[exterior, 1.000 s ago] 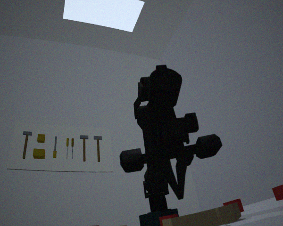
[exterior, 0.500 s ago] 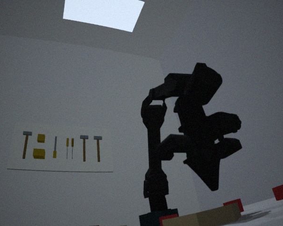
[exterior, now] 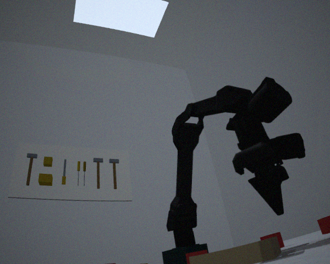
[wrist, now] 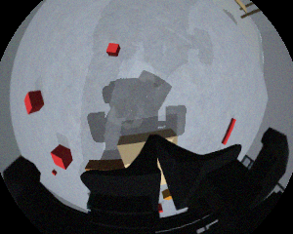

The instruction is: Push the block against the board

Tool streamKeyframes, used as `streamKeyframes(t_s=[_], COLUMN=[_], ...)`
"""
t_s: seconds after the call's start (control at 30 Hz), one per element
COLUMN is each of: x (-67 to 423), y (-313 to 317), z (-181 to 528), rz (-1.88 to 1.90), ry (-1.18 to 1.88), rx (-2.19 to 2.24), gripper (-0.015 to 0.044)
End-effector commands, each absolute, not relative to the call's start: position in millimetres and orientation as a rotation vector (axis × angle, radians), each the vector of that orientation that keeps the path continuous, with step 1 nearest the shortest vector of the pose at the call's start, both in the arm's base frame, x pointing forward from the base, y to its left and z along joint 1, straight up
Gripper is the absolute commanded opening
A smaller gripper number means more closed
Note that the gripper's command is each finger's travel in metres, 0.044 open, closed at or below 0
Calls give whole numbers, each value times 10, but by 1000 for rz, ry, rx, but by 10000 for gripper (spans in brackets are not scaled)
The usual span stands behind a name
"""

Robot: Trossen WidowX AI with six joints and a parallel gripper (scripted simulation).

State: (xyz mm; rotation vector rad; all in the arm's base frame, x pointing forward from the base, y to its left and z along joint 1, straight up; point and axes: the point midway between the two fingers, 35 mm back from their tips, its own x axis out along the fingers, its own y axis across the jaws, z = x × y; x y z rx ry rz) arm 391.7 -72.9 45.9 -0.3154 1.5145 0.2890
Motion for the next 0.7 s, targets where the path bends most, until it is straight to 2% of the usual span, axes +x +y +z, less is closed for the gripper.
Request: streamKeyframes(t_s=[0.0, 0.1, 0.27, 0.67], x=[3932, 3935, 3947, 3892], y=[-655, -656, -659, -691], z=[437, 406, -115, -116], rz=[344, 344, 344, 344], ry=[1514, 1514, 1514, 1515], rx=[-364, -364, -364, -364], gripper=[0, 0, 0, 0])
